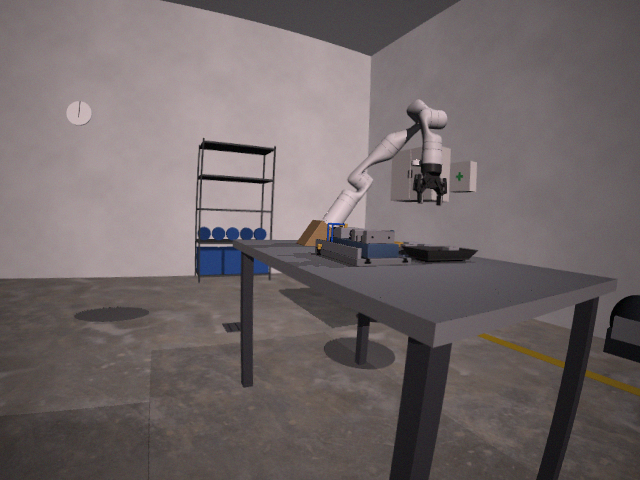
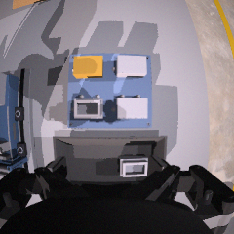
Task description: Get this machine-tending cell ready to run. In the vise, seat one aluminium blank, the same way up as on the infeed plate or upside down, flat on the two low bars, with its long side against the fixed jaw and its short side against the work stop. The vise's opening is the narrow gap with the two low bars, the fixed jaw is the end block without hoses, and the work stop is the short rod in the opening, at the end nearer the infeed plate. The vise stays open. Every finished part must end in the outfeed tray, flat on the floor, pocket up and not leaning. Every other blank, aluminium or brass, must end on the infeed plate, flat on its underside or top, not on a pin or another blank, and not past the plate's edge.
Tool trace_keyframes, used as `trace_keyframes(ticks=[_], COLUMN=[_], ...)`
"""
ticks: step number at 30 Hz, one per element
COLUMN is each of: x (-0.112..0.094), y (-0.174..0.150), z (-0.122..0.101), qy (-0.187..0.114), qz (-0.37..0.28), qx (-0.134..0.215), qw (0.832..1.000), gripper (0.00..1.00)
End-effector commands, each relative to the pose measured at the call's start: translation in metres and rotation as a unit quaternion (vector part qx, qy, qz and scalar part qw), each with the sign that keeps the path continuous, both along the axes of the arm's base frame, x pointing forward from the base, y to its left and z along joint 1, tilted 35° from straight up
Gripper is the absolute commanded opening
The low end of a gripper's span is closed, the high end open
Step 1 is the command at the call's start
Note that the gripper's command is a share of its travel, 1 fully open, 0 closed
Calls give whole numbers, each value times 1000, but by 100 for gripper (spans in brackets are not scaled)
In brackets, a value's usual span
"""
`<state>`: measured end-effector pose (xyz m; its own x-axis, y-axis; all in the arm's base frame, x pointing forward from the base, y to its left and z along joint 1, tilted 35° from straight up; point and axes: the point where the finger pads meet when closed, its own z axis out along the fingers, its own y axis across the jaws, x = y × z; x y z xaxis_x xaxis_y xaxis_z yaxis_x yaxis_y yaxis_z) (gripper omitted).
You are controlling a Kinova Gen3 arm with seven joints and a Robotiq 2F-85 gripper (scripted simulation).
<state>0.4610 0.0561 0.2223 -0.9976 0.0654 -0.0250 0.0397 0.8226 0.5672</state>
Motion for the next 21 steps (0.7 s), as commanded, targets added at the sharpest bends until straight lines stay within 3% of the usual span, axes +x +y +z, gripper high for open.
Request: trace_keyframes(ticks=[1,4,5,21], x=[0,0,0,0], y=[-1,-1,-1,-1], z=[0,0,0,0], qy=[-1,-1,-1,-1], qz=[-1,-1,-1,-1], qx=[0,0,0,0], qw=[1000,1000,1000,1000], gripper=[100,100,0,0])
